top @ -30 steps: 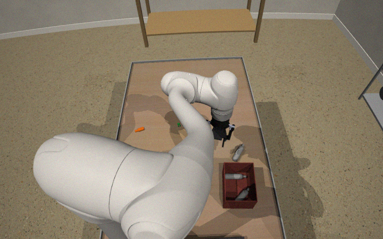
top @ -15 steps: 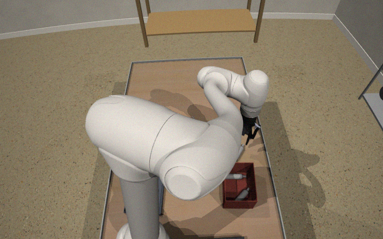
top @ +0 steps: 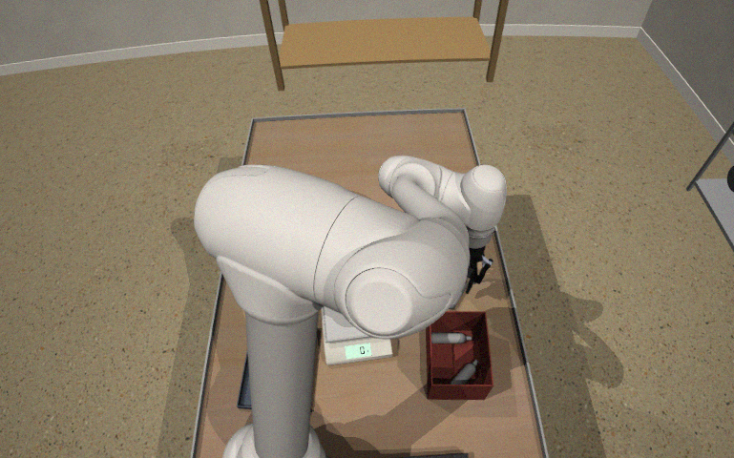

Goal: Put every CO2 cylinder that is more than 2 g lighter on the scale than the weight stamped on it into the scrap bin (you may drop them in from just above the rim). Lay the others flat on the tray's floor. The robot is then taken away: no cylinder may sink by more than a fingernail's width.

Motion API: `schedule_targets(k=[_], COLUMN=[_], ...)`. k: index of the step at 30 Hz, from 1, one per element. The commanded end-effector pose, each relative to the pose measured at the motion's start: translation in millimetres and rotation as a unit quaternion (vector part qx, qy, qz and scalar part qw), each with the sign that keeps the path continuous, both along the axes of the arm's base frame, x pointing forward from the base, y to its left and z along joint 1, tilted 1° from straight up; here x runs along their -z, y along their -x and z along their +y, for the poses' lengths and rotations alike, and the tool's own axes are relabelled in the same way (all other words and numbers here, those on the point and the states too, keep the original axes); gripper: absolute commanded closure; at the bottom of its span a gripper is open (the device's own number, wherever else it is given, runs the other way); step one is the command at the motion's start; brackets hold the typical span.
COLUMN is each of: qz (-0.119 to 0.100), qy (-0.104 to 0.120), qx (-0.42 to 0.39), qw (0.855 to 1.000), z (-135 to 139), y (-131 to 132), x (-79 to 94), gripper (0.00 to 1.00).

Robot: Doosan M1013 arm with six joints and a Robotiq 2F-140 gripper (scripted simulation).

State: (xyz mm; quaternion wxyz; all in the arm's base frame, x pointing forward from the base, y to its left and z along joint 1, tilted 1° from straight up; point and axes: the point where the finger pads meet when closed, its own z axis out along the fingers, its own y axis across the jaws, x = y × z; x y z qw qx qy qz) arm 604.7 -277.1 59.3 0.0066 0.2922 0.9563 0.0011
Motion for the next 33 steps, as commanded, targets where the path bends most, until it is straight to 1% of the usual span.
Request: schedule_targets(k=[1,5,8,15,27,28,33], qz=[-0.001,-0.001,-0.001,-0.001,-0.001,-0.001,-0.001], qy=[0.0,0.0,0.0,0.0,0.0,0.0,0.0], qx=[0.0,0.0,0.0,0.0,0.0,0.0,0.0], qw=[1.0,1.0,1.0,1.0,1.0,1.0,1.0], z=[0,0,0,0,0,0,0], y=[-1,-2,-2,-2,-2,-2,-2], x=[18.8,35.8,44.0,49.8,50.2,50.2,50.2], gripper=[0.6,0.6,0.6,0.6,0.6,0.9,0.9])
